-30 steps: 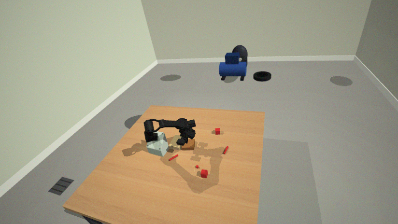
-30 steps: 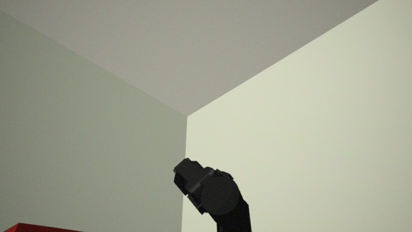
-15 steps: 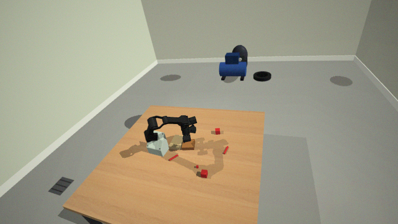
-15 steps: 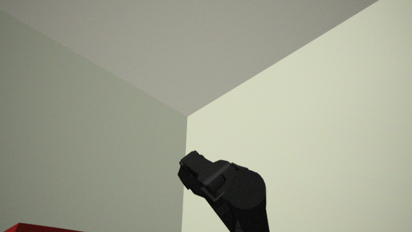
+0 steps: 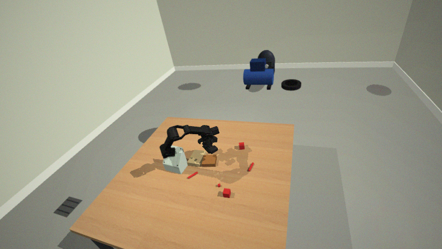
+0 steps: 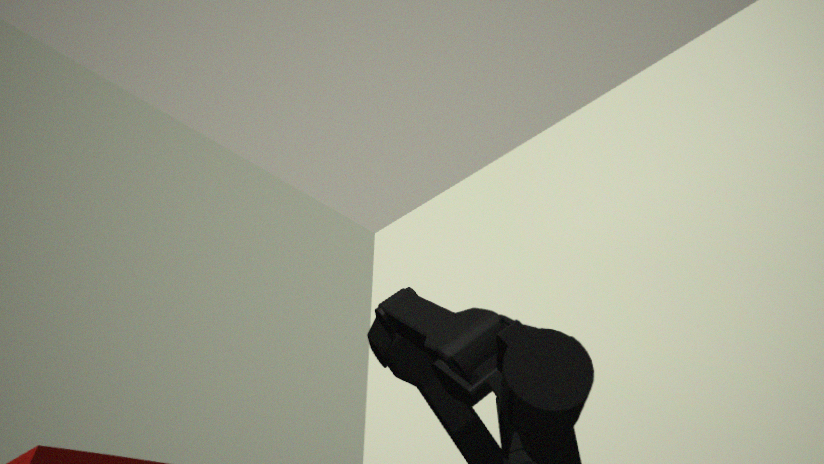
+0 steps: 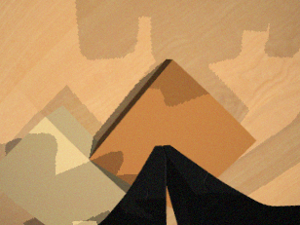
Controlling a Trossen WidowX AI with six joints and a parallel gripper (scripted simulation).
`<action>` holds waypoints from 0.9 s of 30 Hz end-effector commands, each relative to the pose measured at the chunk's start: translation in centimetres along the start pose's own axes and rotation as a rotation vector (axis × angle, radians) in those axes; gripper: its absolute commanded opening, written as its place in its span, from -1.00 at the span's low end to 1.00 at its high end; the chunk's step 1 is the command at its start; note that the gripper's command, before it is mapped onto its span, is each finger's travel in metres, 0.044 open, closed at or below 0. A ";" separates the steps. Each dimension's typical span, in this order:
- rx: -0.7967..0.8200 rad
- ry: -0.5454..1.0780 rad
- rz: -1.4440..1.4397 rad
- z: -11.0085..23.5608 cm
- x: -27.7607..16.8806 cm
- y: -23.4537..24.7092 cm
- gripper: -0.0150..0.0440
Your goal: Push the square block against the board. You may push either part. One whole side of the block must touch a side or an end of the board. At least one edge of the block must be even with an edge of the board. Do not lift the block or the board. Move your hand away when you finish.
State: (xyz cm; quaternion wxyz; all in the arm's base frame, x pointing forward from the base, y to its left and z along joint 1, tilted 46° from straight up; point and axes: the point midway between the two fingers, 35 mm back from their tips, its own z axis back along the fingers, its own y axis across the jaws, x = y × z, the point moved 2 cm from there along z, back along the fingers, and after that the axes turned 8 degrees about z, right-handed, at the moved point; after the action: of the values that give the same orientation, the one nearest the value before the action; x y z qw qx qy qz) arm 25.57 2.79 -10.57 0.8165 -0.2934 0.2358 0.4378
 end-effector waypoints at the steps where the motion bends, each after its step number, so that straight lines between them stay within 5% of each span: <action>1: 0.004 0.000 0.131 -0.1 0.7 0.6 -0.49; 27: 0.006 0.015 0.829 -1.0 3.7 3.8 -0.49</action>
State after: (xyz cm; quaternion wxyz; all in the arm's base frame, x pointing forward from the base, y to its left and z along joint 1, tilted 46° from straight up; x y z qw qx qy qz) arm 24.13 6.01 -14.37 0.5761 -0.1793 0.3402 0.7213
